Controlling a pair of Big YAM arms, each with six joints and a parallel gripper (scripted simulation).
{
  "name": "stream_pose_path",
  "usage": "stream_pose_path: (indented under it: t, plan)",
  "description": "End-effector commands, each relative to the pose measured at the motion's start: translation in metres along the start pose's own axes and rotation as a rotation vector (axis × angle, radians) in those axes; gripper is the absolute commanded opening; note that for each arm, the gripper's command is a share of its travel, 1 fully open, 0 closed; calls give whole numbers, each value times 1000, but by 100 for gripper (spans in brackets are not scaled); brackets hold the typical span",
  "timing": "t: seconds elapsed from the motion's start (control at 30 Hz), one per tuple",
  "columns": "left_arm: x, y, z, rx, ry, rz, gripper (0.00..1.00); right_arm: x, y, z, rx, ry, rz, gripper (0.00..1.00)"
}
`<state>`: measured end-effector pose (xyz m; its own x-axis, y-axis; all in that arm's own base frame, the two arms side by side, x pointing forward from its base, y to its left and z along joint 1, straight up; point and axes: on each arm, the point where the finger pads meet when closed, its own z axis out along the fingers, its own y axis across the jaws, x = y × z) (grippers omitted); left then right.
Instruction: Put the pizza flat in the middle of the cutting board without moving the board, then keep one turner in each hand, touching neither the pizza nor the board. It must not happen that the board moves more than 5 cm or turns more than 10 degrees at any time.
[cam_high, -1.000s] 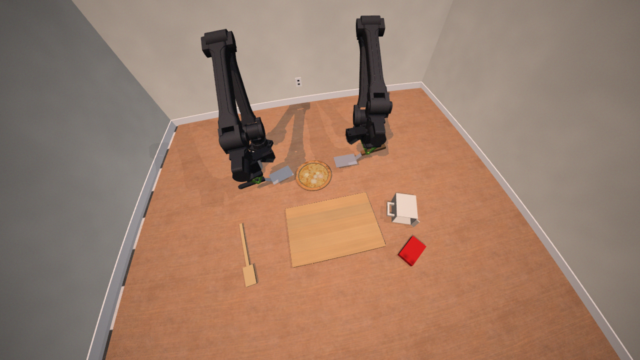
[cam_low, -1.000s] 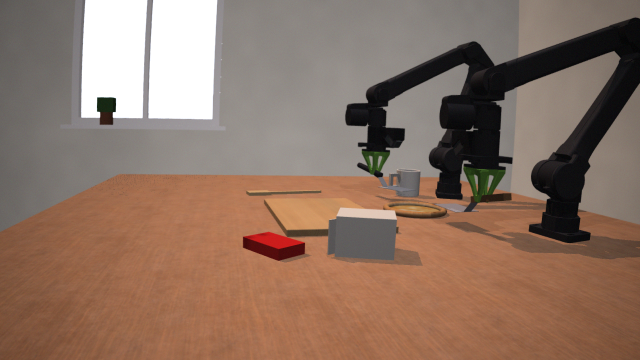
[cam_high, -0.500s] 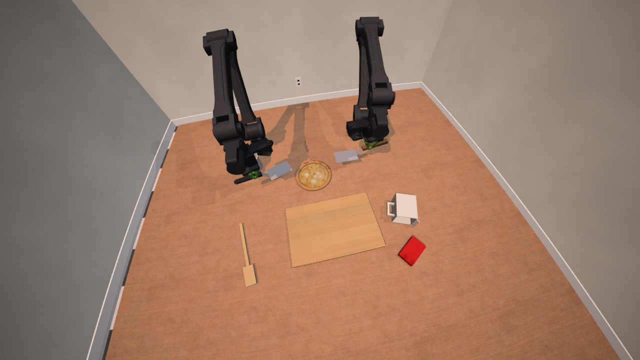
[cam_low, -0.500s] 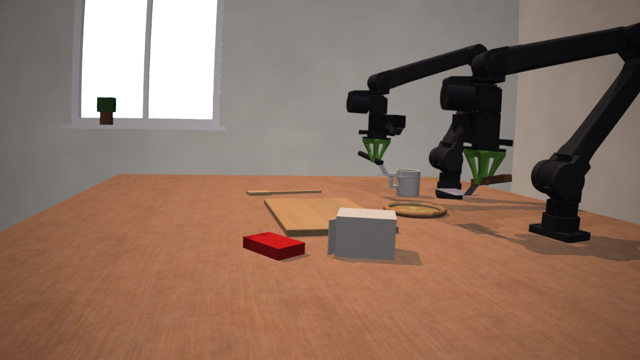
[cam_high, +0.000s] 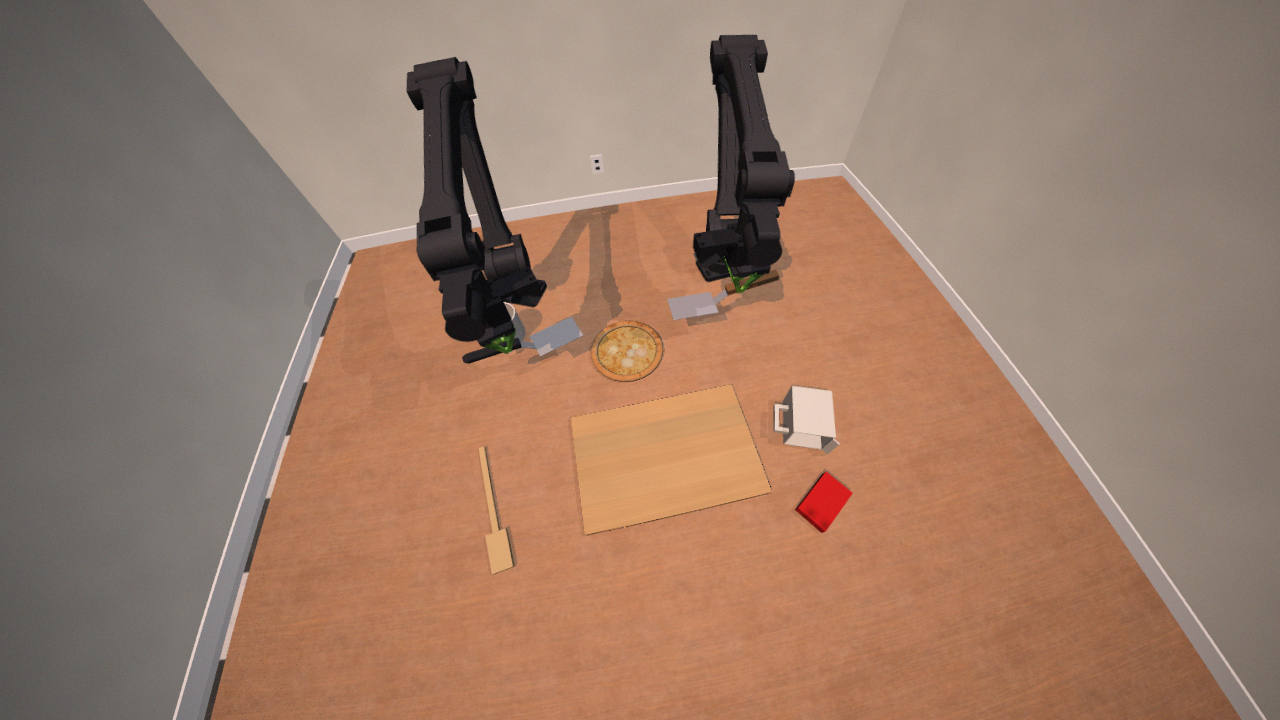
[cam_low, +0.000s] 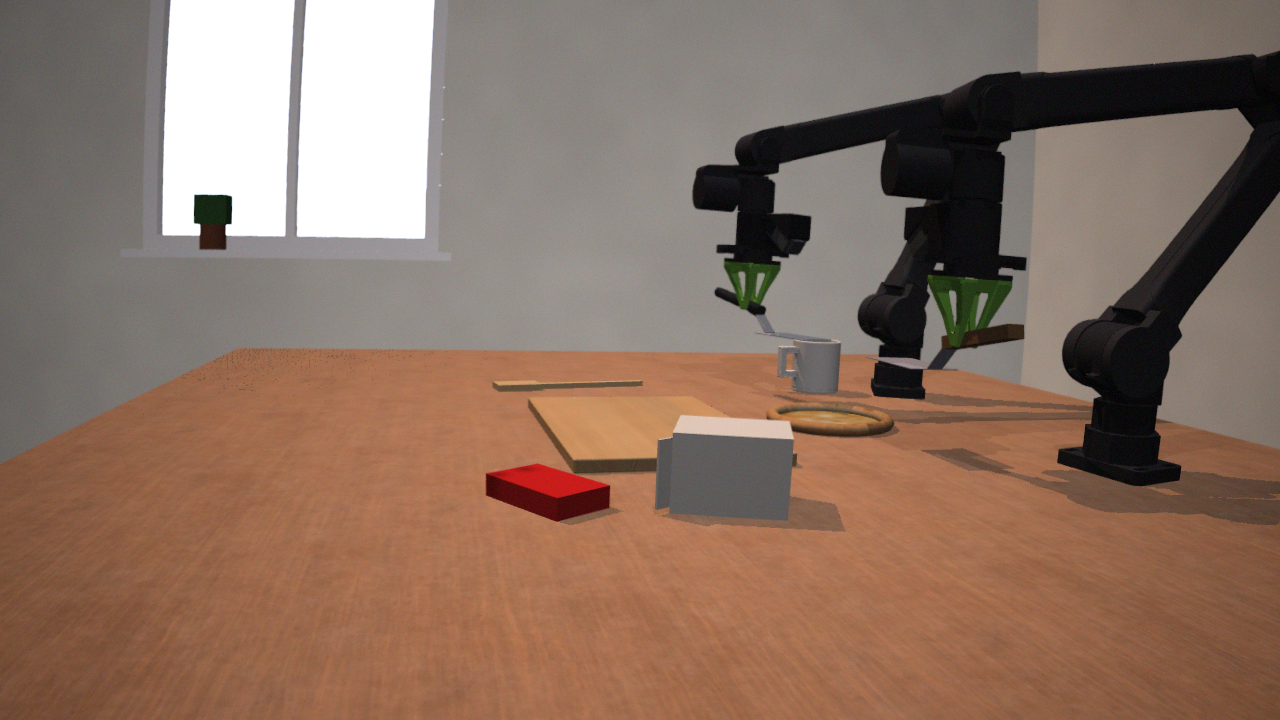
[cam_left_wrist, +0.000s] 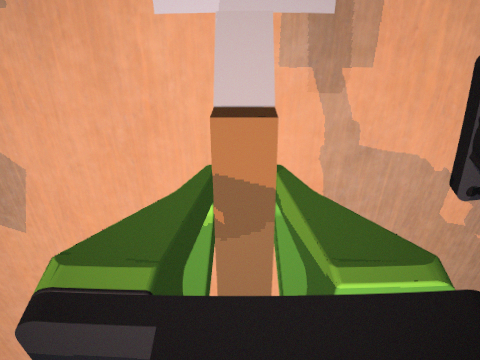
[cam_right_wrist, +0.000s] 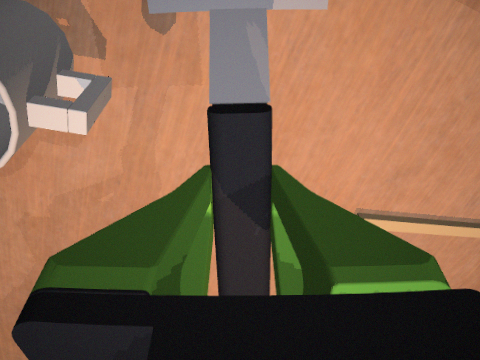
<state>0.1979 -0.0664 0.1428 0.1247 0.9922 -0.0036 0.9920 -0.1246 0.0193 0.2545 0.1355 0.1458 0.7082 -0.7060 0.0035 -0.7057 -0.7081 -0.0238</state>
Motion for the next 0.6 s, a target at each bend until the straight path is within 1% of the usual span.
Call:
stream_pose_path:
  t: [0.0,0.07,0.1,0.17,0.57]
  plan:
    - [-3,10,-16,-42,-12,7,6,4,-9,-16,38,8,12,6]
    - [-3,11,-15,-38,-12,4,6,3,-9,-18,46,10,6,6]
    - [-3,9,-15,-35,-11,7,6,3,-7,-19,37,8,11,6]
    - [-3,9,-15,-35,-11,7,6,4,-10,-19,50,12,11,6]
    - [-3,10,-15,-39,-12,7,6,4,-10,-19,49,11,11,6]
